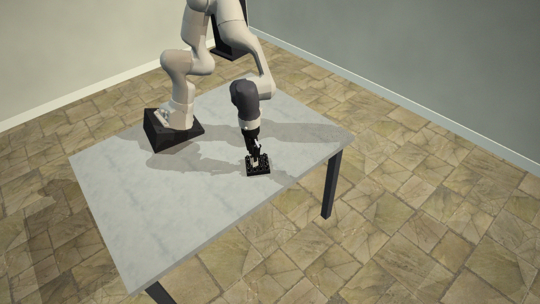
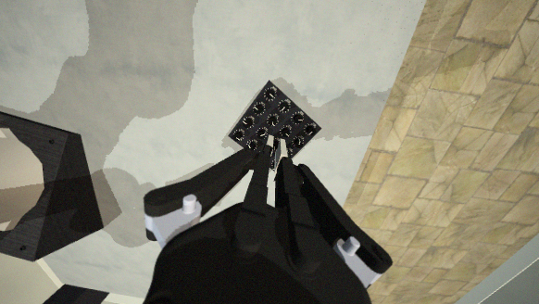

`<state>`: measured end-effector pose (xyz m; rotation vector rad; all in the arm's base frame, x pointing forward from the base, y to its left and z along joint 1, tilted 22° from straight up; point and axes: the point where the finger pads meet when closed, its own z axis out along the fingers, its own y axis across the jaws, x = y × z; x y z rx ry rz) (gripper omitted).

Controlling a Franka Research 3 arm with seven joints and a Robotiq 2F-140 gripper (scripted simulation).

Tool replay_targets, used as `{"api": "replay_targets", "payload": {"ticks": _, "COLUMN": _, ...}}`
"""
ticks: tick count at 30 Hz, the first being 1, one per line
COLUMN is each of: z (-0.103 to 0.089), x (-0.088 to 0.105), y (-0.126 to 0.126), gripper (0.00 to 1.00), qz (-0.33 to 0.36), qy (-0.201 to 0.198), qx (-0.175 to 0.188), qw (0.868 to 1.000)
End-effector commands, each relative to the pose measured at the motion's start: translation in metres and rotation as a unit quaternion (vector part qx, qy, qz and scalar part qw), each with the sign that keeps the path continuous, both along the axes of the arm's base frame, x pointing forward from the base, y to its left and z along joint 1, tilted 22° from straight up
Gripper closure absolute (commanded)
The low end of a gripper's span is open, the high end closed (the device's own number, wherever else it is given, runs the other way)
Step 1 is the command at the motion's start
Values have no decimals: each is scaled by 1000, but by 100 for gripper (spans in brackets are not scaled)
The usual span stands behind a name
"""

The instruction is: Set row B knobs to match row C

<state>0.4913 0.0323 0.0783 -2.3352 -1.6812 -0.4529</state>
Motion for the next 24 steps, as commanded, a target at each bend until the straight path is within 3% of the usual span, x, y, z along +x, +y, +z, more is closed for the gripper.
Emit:
{"api": "replay_targets", "payload": {"ticks": 1, "z": -1, "x": 0, "y": 1, "gripper": 95, "qz": 64, "qy": -26, "qx": -6, "qw": 998}}
{"api": "replay_targets", "payload": {"ticks": 24, "z": -1, "x": 0, "y": 1, "gripper": 95, "qz": 215, "qy": -85, "qx": -25, "qw": 973}}
